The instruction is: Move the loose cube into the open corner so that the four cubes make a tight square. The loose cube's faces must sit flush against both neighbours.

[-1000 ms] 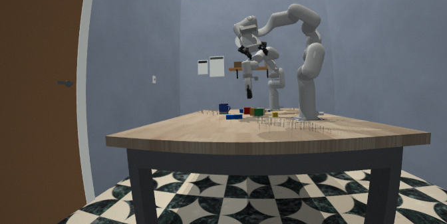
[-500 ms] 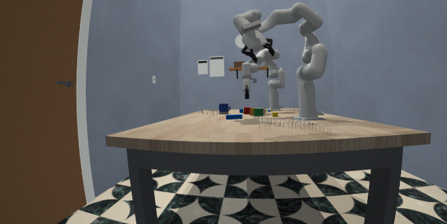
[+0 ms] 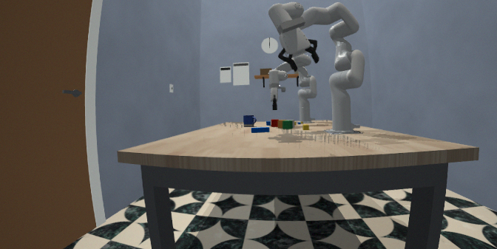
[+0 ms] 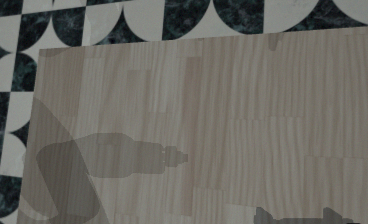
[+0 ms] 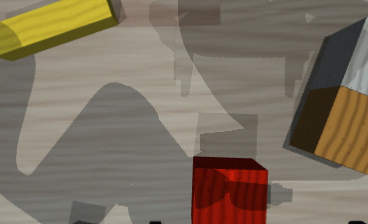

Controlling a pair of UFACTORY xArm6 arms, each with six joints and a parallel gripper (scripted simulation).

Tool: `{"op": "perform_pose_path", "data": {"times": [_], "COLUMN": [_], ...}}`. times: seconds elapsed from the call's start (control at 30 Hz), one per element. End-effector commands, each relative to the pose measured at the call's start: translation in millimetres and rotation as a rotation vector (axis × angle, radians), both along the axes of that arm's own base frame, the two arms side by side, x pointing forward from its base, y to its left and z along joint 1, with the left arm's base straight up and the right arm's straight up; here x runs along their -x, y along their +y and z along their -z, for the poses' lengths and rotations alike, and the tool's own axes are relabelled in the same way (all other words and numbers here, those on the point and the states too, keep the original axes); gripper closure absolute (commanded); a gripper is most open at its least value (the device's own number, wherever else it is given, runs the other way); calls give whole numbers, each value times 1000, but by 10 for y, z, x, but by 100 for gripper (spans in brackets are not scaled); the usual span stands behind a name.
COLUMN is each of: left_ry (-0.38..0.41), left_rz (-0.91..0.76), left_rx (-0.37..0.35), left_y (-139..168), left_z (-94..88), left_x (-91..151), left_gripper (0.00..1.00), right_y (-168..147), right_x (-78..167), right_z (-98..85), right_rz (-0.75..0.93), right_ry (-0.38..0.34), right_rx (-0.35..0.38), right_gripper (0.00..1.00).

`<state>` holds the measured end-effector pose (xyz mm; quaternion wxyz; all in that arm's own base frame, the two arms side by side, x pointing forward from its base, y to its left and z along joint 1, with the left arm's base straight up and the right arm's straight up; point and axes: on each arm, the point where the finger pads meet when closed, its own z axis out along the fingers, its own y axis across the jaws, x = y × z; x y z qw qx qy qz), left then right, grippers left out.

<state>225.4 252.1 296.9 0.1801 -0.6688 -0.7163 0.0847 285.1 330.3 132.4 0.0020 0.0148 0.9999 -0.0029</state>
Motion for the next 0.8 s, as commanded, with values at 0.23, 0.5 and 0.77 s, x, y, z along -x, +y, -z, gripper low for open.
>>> {"op": "perform_pose_path", "data": {"times": [0.23, 0.5, 0.77], "left_ry": [-101, -172, -250], "left_rz": [16, 23, 31], "left_rx": [132, 170, 183], "left_y": [560, 847, 1119], "left_z": [181, 268, 349], "left_x": [471, 827, 1277], "left_gripper": [0, 0, 0], "right_y": [2, 0, -1], "right_x": [-4, -5, -5], "right_z": [2, 9, 14], "right_rz": [-493, -822, -1172], "right_ry": [-1, -8, -12], "right_rx": [2, 13, 24], "right_gripper": [0, 0, 0]}}
